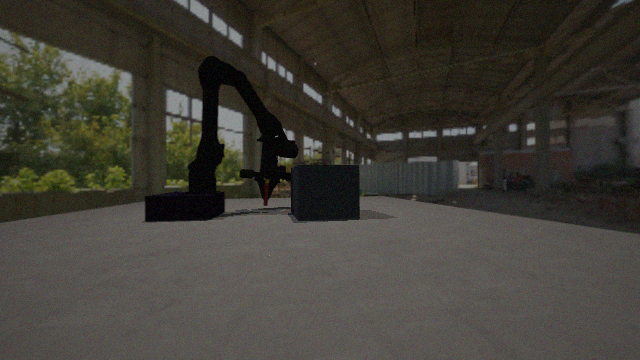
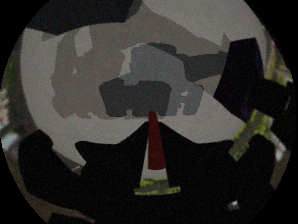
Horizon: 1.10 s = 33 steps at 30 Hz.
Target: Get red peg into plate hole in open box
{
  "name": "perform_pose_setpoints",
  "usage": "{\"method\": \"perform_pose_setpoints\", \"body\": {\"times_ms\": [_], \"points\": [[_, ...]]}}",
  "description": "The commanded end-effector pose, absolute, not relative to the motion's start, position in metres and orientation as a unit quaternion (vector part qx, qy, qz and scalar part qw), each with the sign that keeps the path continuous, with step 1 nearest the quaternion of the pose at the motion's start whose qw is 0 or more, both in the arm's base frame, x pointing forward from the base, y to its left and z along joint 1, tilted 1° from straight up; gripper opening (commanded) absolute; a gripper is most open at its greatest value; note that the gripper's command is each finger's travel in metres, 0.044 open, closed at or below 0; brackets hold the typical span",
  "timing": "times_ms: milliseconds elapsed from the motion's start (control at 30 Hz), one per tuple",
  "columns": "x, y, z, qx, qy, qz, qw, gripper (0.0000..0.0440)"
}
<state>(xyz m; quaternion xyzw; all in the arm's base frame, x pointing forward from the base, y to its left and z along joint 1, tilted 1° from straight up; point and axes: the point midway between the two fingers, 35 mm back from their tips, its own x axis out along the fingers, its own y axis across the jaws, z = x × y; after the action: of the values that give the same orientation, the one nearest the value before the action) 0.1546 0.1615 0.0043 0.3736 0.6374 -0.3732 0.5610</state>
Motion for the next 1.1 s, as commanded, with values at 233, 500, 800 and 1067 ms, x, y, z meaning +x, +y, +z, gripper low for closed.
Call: {"method": "perform_pose_setpoints", "body": {"times_ms": [233, 500, 800, 1067], "points": [[0.169, 0.178, 0.033, 0.423, 0.631, -0.342, 0.553, 0.0], [0.185, 0.186, 0.064, 0.454, 0.621, -0.309, 0.559, 0.0], [0.206, 0.182, 0.105, 0.479, 0.597, -0.275, 0.581, 0.0], [0.226, 0.164, 0.14, 0.494, 0.568, -0.262, 0.604, 0.0]]}}
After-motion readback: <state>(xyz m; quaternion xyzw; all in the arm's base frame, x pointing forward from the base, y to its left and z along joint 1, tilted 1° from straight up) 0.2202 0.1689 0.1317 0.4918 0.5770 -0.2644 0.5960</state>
